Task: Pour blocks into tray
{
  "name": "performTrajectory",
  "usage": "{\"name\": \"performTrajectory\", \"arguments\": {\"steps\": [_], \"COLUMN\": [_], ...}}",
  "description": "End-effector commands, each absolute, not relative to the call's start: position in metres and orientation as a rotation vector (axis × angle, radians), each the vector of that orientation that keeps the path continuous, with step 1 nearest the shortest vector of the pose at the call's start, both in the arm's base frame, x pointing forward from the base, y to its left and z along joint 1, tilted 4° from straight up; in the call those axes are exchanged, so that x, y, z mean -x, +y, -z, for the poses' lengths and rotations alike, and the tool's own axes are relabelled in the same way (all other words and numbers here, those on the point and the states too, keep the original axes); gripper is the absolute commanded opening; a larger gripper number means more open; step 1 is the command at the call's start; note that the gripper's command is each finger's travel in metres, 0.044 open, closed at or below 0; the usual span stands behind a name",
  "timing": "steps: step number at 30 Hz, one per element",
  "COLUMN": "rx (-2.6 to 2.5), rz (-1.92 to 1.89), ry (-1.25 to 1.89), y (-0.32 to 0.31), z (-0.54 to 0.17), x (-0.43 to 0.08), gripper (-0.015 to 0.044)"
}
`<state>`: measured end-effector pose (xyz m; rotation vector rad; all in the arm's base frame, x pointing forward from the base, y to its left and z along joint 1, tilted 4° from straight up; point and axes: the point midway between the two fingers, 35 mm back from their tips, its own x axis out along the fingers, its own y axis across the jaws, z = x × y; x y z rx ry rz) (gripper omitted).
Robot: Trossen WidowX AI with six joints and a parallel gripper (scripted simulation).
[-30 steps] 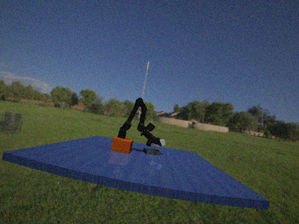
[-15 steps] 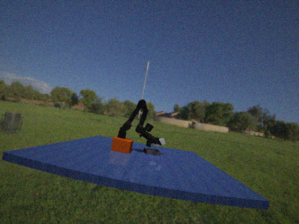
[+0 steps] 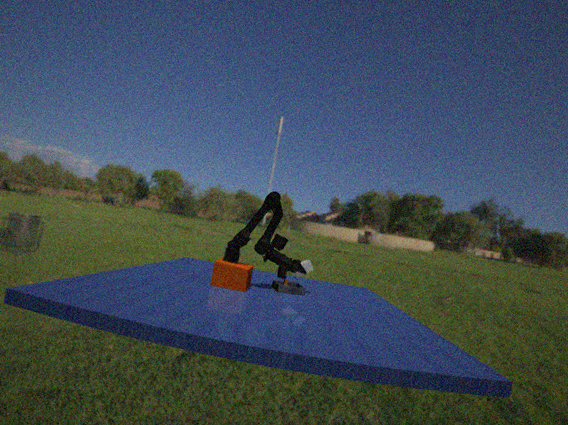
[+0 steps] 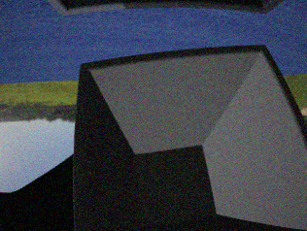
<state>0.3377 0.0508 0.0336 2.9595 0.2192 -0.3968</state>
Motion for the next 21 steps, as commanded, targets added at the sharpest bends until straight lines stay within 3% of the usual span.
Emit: {"name": "performTrajectory", "arguments": {"steps": [1,21], "rx": [-2.958,-2.959], "rz": [0.385,0.398], "ry": [0.221,0.219], "y": [0.0509,0.0508], "z": [-0.0349,-0.0333], "x": [-0.3376,-0.3374], "gripper": [0.0,0.0]}}
